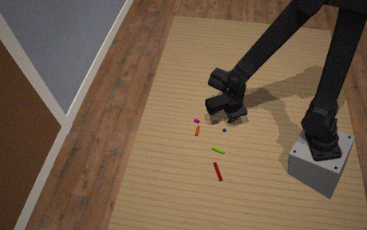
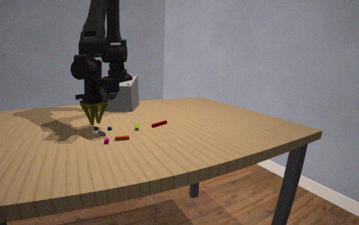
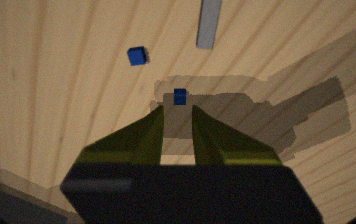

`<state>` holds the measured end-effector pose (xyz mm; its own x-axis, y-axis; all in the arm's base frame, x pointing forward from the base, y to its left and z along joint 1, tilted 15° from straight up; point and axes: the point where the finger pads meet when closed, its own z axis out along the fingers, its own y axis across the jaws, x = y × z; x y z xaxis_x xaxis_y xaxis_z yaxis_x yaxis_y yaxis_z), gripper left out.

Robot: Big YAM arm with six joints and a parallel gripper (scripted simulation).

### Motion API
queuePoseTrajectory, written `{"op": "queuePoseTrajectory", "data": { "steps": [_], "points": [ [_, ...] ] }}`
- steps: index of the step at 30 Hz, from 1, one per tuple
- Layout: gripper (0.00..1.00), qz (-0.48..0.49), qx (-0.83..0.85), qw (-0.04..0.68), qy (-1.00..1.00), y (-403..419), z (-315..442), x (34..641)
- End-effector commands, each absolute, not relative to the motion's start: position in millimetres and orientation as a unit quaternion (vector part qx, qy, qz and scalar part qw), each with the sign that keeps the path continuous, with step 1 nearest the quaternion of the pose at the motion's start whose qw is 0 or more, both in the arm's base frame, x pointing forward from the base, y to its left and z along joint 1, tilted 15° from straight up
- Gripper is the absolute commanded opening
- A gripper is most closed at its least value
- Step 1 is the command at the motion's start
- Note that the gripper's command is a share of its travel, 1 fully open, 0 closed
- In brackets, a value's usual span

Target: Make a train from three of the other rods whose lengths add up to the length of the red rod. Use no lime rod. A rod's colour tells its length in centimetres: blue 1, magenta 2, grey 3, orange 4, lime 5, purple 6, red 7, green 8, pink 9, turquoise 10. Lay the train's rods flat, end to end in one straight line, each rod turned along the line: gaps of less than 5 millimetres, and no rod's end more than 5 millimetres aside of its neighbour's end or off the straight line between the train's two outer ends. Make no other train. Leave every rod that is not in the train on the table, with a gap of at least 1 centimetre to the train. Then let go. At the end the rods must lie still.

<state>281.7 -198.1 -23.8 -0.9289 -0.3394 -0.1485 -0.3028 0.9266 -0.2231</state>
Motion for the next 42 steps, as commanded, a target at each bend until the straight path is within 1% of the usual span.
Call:
{"op": "queuePoseTrajectory", "data": {
  "steps": [1, 42],
  "points": [
    [0.24, -0.102, -0.162, 0.097, 0.977, -201.8, -23.0, 279.7],
    [0.24, -0.103, -0.162, 0.099, 0.976, -207.8, -18.1, 292.1]
  ]
}}
